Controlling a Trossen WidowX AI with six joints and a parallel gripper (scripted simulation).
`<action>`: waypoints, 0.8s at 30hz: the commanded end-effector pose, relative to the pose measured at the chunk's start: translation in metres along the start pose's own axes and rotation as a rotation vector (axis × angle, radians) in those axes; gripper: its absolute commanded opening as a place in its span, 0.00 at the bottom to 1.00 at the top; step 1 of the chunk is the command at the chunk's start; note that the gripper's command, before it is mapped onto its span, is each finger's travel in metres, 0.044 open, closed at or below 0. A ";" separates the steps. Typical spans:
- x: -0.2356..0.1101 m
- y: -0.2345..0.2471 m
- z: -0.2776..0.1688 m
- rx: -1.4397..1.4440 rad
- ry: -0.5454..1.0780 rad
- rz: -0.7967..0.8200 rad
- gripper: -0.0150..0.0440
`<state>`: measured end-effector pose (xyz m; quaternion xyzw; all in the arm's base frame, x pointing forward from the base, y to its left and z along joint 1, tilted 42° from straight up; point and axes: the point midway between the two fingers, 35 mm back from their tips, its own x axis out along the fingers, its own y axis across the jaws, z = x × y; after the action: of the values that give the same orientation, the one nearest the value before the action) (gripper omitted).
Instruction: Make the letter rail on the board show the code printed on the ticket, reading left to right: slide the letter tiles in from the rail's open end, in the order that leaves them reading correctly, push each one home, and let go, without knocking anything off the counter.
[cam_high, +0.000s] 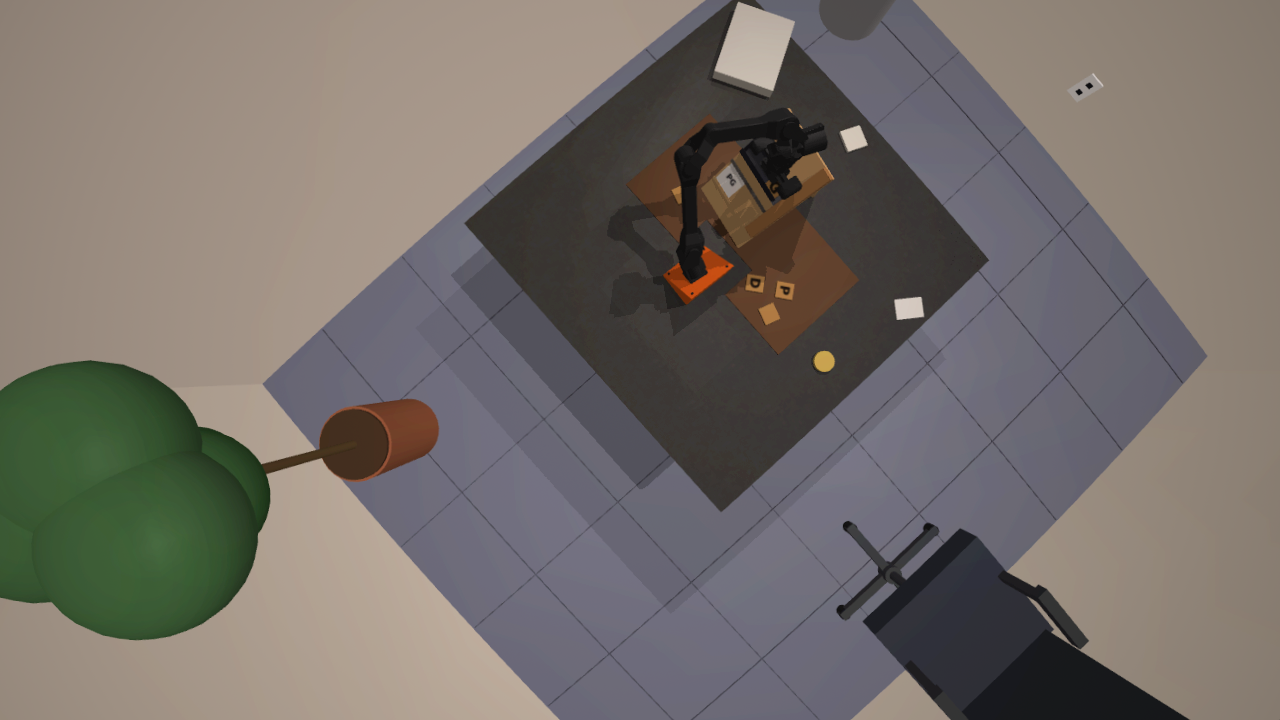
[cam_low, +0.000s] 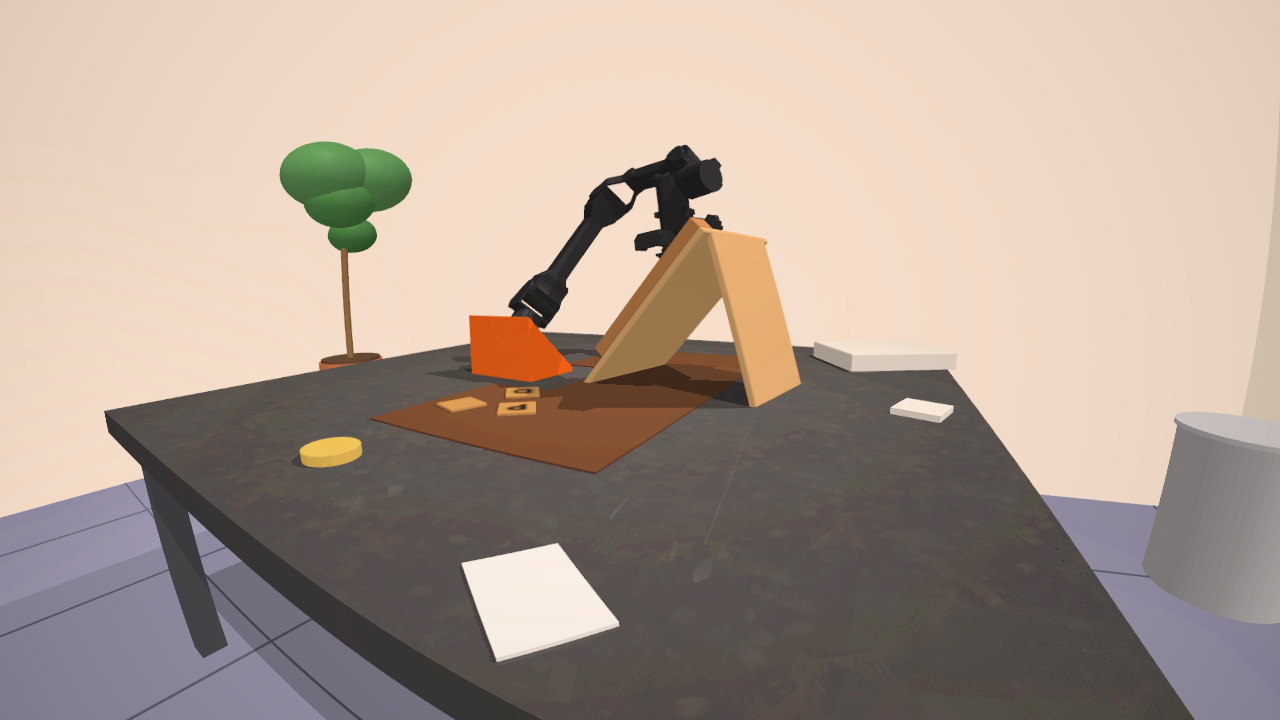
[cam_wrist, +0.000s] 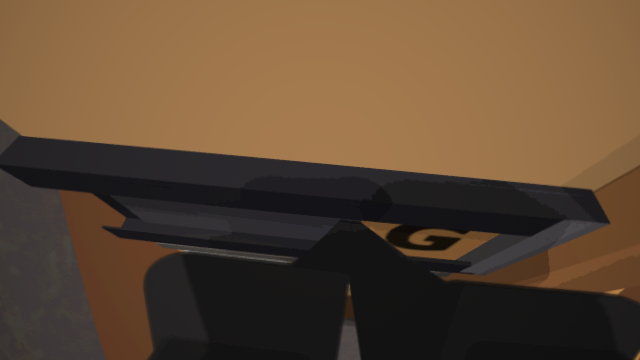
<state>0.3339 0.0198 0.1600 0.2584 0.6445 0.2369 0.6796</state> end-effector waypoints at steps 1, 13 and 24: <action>0.000 -0.002 0.000 -0.004 0.000 0.000 0.25; 0.000 -0.005 0.000 -0.004 0.000 0.000 0.25; -0.010 -0.003 -0.008 -0.004 0.000 0.000 0.25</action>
<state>0.3285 0.0138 0.1616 0.2600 0.6446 0.2381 0.6784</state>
